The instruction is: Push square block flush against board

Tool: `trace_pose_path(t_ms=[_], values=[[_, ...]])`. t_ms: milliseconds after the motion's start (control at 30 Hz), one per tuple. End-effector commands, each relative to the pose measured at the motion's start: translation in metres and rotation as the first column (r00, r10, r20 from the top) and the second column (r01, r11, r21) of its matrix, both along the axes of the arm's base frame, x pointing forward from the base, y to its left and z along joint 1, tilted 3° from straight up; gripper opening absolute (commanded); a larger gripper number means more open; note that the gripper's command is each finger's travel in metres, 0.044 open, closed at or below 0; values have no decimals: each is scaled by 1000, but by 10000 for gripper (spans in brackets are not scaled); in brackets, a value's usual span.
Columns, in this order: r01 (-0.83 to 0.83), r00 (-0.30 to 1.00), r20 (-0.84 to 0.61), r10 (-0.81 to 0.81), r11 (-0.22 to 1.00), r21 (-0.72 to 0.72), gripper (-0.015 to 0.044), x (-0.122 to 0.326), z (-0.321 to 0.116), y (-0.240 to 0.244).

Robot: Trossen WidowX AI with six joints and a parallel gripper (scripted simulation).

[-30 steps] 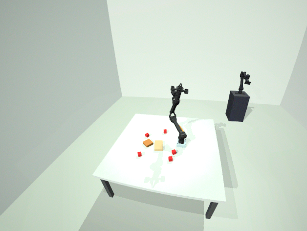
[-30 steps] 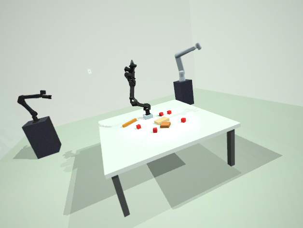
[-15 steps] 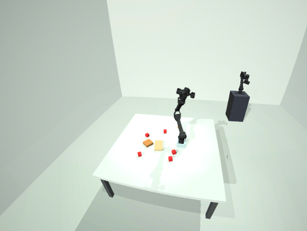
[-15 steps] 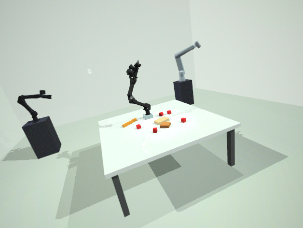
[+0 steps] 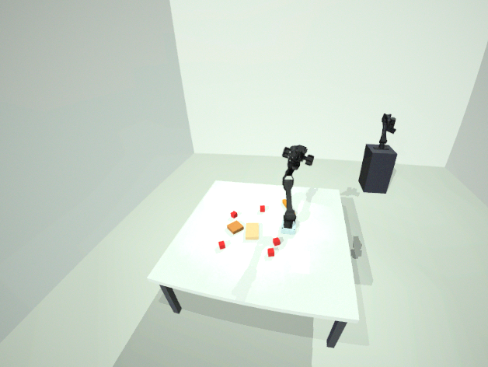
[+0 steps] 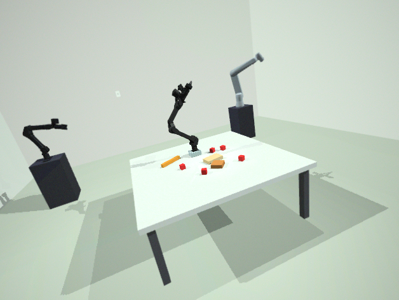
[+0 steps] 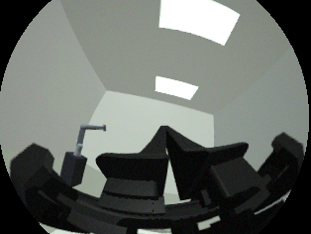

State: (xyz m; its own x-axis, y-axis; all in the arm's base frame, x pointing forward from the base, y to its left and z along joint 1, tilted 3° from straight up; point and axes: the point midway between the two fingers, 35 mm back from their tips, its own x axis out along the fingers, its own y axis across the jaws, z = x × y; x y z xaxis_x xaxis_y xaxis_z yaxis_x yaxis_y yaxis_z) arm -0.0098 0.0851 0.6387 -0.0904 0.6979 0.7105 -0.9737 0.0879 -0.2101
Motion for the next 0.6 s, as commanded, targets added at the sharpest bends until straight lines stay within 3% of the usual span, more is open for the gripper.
trace_pose_path(t_ms=[0, 567], values=[[53, 999, -5, -54, 998, -40, 0, 3, -7, 19], [164, 971, -111, -211, 928, -336, 0, 40, -61, 115]])
